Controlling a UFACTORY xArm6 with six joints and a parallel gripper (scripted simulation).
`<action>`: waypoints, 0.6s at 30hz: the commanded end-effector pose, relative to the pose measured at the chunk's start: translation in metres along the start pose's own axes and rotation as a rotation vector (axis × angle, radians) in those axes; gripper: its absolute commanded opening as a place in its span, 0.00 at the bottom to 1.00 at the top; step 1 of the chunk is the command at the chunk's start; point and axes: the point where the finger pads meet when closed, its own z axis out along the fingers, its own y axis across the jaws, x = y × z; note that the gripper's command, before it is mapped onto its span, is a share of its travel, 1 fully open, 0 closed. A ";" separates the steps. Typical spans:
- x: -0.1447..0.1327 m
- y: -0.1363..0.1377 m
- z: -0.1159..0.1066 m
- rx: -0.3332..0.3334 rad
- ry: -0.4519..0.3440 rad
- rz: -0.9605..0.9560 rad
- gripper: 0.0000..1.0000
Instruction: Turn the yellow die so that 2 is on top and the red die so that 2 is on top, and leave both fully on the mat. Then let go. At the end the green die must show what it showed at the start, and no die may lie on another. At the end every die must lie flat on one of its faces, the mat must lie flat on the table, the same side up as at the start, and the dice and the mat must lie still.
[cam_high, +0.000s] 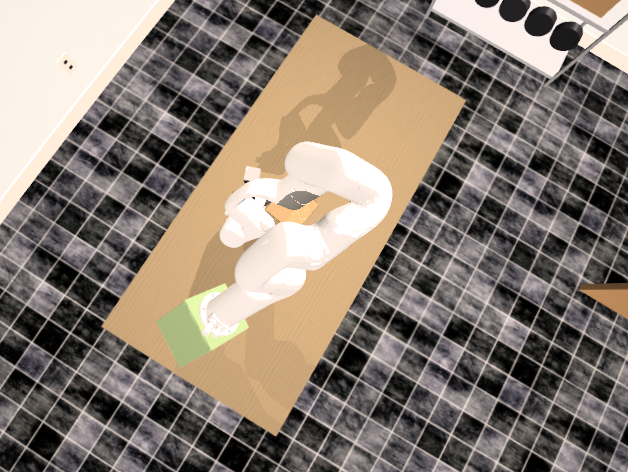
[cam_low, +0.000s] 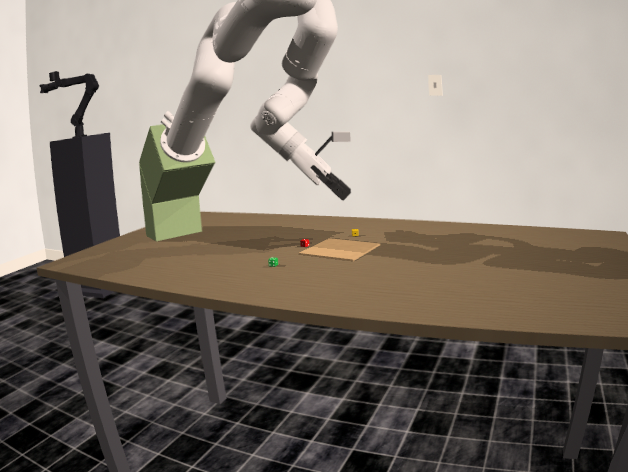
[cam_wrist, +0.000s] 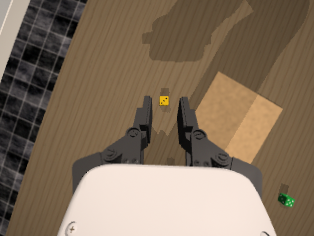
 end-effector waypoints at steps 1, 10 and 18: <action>0.004 0.000 0.002 -0.001 -0.086 -0.004 0.31; 0.022 0.001 0.007 0.000 -0.348 -0.004 0.31; 0.034 0.001 0.012 -0.004 -0.538 -0.005 0.31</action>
